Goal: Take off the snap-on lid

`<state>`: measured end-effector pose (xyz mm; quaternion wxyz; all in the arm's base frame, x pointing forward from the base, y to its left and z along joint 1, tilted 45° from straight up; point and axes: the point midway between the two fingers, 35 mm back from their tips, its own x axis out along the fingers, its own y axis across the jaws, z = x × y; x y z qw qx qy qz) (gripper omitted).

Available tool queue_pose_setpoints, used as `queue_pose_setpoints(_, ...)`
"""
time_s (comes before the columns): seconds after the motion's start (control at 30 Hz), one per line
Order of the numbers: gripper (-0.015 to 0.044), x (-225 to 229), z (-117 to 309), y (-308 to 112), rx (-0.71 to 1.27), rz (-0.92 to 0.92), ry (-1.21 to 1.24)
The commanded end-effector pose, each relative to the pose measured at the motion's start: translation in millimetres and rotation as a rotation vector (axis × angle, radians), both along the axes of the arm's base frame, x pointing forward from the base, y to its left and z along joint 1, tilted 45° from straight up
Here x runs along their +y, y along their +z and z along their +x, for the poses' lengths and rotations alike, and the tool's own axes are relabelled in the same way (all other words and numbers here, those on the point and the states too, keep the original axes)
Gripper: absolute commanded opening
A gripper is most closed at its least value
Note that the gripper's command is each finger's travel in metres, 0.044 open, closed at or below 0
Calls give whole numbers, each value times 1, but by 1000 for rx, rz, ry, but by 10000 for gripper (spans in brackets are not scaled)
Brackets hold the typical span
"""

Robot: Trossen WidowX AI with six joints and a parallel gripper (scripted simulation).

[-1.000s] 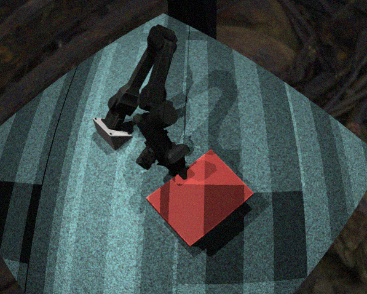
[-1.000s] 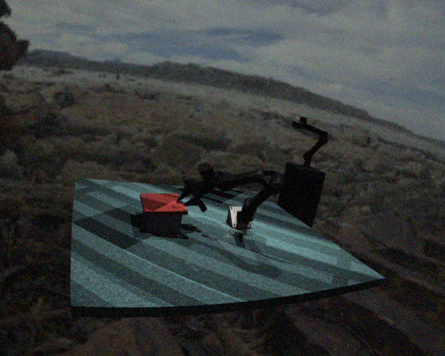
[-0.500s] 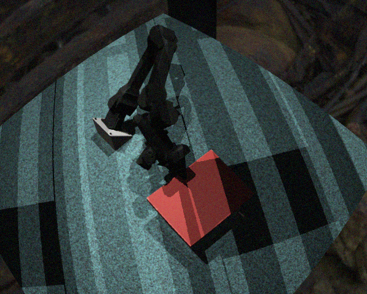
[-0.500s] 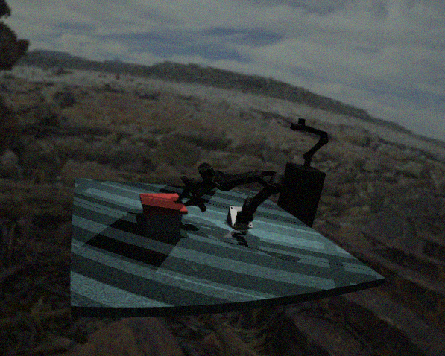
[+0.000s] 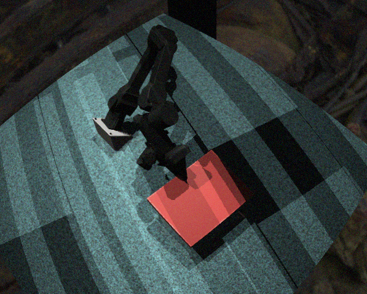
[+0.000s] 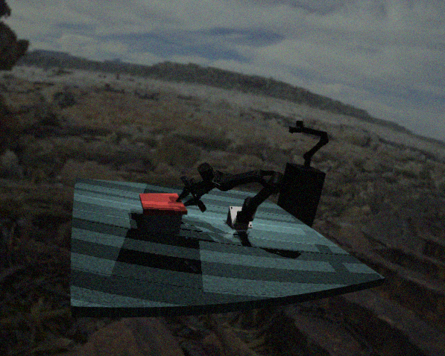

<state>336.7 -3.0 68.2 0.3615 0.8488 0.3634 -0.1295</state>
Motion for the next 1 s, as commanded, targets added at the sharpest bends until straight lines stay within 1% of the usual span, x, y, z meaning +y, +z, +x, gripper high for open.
queue_pose_setpoints(0.0,0,0,1,0,2,0,-2)
queue_pose_setpoints(0.97,0,-1,2,1,2,0,-3)
